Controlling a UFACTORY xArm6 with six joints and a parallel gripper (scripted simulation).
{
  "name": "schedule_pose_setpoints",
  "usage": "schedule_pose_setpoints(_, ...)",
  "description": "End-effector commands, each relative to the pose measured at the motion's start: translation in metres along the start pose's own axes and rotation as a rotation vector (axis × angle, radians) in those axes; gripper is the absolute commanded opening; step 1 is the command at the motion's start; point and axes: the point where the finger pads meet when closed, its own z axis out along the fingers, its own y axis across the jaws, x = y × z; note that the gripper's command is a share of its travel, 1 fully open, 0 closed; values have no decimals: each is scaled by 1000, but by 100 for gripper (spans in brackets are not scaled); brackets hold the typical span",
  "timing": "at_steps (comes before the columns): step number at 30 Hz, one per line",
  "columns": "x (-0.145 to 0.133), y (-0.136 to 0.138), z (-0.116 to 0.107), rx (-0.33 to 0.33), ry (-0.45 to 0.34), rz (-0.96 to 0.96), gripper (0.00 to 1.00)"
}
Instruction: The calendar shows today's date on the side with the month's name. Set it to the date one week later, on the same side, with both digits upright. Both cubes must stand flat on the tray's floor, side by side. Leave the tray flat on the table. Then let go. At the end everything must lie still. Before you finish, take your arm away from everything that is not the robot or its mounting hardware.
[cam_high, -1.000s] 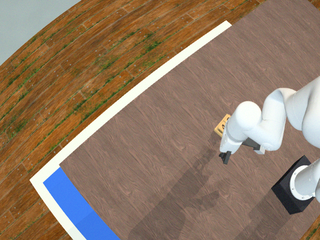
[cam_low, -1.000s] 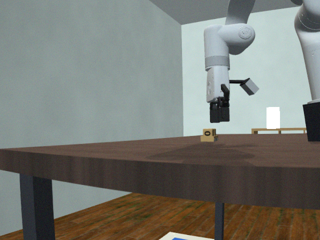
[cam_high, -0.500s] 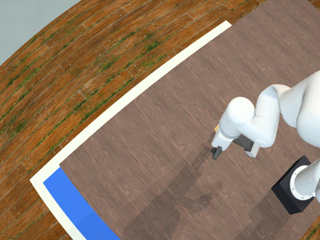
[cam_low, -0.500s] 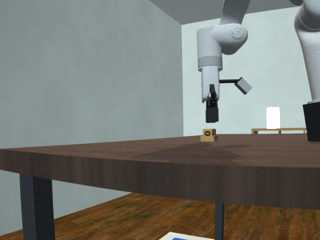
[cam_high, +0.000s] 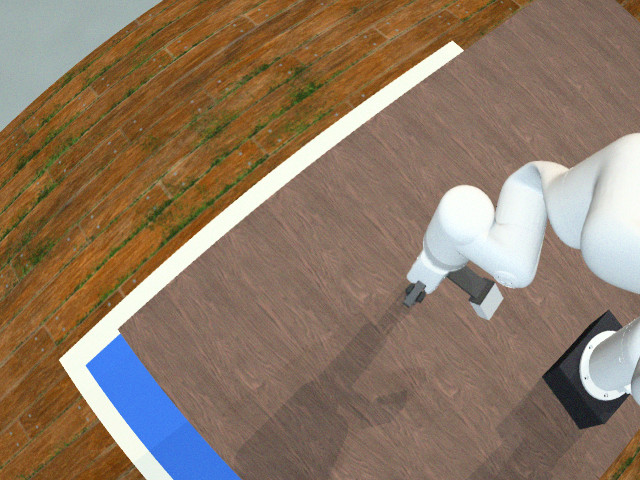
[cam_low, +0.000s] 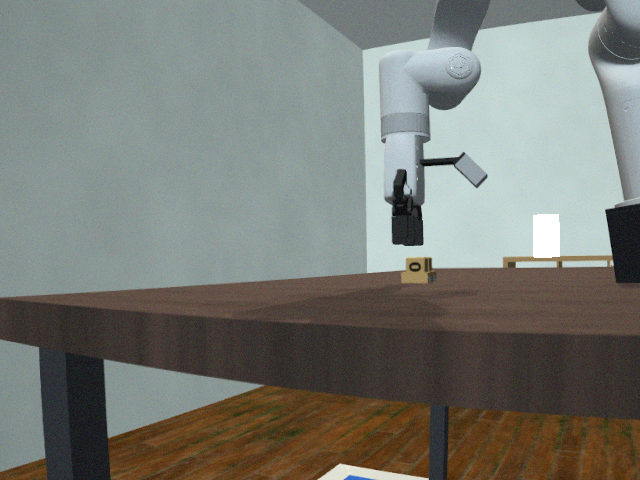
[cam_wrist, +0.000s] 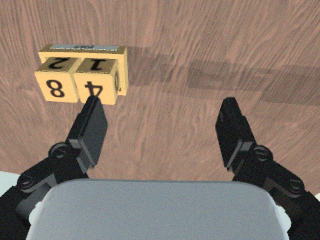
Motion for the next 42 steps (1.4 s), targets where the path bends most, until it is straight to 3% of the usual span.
schedule_pose_setpoints(1,-4,1,-1,3,-5,145,100)
schedule_pose_setpoints(5,-22,3,-1,3,-5,182,100)
schedule_pose_setpoints(12,-24,3,-1,3,-5,201,100)
schedule_pose_setpoints(19,-29,4,-1,3,-6,444,100)
schedule_pose_setpoints(22,-46,7,-1,3,-6,444,100)
schedule_pose_setpoints(28,-48,7,-1,3,-6,450,100)
schedule_pose_setpoints(36,-53,8,-1,2,-6,705,100)
schedule_pose_setpoints(42,-72,10,-1,2,-6,705,100)
